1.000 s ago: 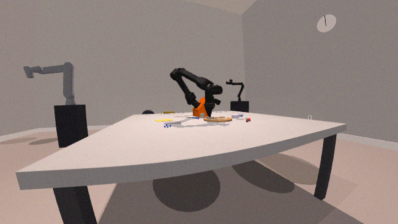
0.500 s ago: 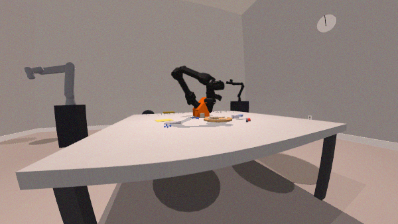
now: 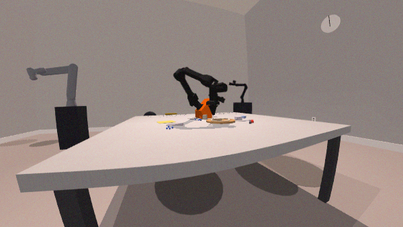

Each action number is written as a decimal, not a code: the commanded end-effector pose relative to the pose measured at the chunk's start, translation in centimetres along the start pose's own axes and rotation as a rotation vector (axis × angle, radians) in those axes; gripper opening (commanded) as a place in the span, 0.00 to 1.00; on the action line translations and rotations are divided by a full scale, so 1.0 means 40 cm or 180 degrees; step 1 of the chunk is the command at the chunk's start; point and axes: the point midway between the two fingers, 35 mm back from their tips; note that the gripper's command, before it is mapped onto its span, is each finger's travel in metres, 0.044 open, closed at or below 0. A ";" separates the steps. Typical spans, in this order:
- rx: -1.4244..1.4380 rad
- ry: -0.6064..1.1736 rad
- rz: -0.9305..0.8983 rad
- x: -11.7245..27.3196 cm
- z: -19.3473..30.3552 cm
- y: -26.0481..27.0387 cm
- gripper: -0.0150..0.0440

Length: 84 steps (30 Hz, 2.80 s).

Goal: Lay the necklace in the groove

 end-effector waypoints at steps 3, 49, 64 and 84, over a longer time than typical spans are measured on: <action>0.0007 0.0013 -0.0001 -0.021 0.002 0.001 0.46; -0.0003 0.0021 -0.0012 -0.073 0.005 0.002 0.25; 0.0013 0.0037 -0.0009 -0.058 0.011 0.008 0.25; 0.0015 0.0039 -0.0010 -0.078 0.029 0.026 0.25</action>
Point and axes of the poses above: the point midway between the two fingers, 35 mm back from their tips, its own x axis back along the fingers, its own y axis across the jaws, z = x × y, and after that the axes turned 4 degrees about x, right-handed
